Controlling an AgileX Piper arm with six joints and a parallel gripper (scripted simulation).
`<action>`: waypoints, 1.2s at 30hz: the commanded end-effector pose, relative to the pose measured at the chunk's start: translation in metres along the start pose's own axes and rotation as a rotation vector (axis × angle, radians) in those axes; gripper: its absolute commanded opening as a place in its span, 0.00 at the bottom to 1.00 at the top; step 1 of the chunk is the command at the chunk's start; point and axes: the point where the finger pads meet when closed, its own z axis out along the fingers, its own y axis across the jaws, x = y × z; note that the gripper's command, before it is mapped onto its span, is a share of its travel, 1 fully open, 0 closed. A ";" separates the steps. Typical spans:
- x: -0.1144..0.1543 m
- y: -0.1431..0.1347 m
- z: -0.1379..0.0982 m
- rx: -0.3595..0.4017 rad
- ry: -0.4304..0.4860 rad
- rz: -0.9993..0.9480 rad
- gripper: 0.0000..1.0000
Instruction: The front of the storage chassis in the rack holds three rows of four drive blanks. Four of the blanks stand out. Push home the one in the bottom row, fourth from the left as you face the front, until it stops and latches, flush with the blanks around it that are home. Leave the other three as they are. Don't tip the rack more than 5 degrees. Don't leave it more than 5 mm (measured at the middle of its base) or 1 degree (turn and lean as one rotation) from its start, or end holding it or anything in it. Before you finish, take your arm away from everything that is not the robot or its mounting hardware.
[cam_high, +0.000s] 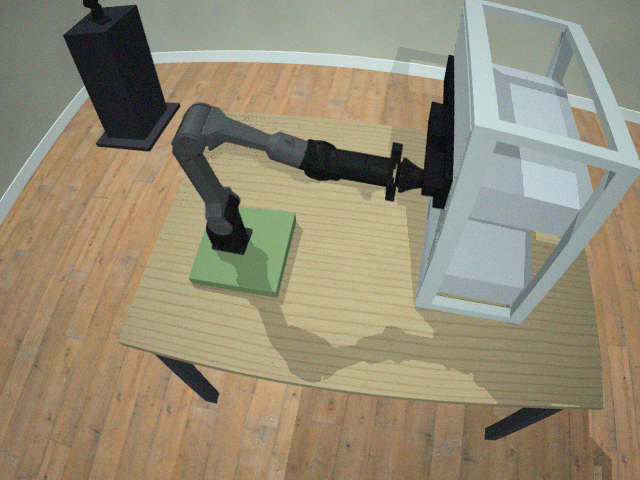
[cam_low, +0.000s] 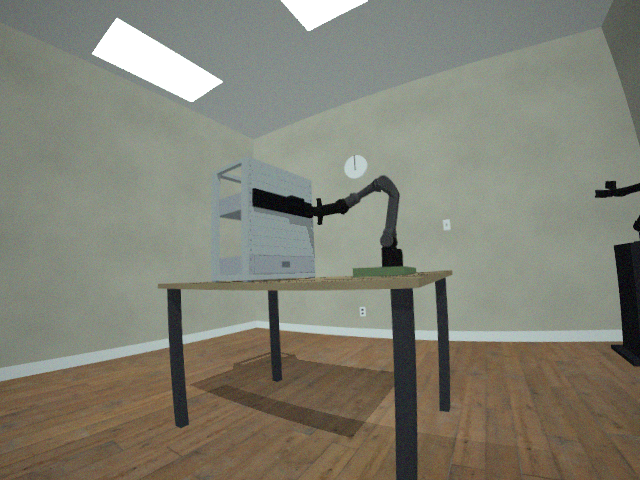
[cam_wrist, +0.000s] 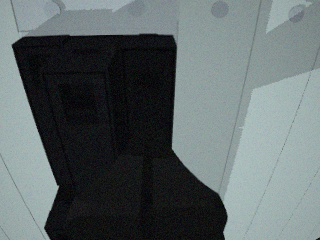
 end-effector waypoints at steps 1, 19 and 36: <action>-0.001 -0.001 0.004 0.001 -0.002 0.000 0.00; -0.001 -0.002 0.007 0.001 -0.002 0.000 0.00; -0.001 -0.002 0.010 0.001 -0.002 0.000 0.00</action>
